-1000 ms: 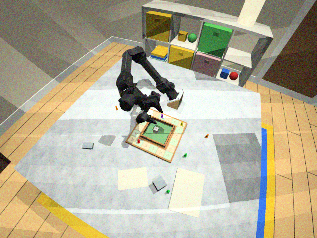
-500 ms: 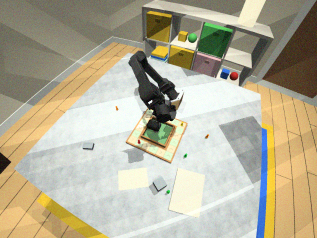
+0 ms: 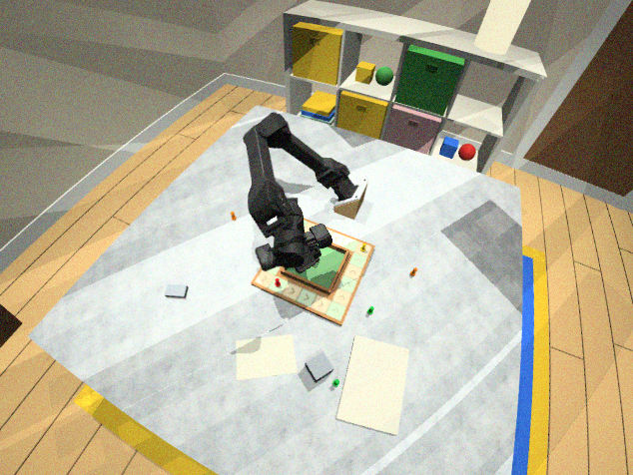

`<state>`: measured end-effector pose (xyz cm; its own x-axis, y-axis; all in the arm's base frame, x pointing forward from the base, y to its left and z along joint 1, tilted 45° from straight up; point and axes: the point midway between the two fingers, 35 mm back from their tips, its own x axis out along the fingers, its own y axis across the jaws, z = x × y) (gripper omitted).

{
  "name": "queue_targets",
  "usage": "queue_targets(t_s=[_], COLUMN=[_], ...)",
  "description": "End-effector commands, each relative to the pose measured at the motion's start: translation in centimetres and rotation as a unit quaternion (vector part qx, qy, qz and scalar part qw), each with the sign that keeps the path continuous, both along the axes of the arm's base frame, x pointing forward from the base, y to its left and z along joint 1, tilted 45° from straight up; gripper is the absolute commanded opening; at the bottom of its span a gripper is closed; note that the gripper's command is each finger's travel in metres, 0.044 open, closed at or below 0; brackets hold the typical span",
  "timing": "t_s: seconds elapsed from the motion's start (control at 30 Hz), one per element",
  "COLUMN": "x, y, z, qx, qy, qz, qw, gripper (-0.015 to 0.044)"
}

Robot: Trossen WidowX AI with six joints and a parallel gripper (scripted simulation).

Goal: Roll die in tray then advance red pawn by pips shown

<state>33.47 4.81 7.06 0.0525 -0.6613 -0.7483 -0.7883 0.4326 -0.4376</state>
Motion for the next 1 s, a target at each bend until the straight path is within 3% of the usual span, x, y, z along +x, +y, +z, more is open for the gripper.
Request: queue_targets(t_s=[0.0, 0.97], x=[4.7, 5.2], y=[-2.9, -5.0], z=[1.8, -0.2], qx=[-0.01, -0.01], qy=[-0.166, -0.166], qz=[-0.159, -0.159], qw=[0.973, 0.973], gripper=[0.02, 0.02])
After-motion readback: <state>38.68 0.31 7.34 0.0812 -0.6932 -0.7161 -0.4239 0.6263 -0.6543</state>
